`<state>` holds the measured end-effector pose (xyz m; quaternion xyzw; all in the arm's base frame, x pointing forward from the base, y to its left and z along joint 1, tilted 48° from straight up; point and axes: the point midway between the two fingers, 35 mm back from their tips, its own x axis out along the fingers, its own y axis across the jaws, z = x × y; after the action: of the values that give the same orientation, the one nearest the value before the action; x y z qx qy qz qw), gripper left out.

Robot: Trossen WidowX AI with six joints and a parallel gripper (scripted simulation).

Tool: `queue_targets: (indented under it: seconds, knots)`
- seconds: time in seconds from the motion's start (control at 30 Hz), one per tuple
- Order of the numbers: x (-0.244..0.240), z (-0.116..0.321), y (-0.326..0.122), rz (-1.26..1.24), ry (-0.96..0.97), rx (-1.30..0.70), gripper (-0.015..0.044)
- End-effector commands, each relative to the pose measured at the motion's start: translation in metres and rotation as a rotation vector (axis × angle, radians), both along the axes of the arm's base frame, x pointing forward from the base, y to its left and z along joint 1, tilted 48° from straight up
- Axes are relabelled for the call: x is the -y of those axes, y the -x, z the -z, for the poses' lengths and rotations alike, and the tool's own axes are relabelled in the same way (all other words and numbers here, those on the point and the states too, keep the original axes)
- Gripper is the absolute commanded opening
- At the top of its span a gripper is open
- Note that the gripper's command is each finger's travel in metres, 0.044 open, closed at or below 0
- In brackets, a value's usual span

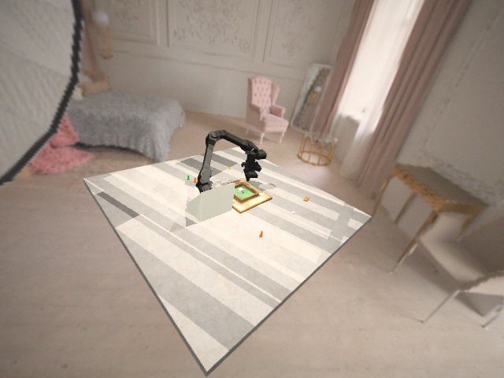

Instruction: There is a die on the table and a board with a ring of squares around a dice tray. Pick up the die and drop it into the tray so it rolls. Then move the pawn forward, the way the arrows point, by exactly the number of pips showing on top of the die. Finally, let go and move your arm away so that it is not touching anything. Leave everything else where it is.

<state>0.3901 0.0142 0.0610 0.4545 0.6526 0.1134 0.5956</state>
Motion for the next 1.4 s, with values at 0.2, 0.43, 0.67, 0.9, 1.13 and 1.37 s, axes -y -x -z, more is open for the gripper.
queue_targets:
  seconds: [0.2, 0.43, 0.67, 0.9, 1.13, 1.37]
  knots:
    - [0.043, -0.036, 0.001, 0.004, 0.011, 0.007, 0.0]
    - [0.069, -0.062, 0.009, 0.003, 0.008, 0.006, 0.0]
    - [0.074, -0.071, 0.012, 0.003, 0.006, 0.006, 0.0]
    - [0.038, -0.062, 0.005, 0.004, 0.009, 0.007, 0.0]
    - [-0.001, -0.055, 0.003, 0.003, 0.003, 0.008, 0.0]
    - [-0.011, -0.052, 0.003, 0.003, 0.0, 0.009, 0.0]
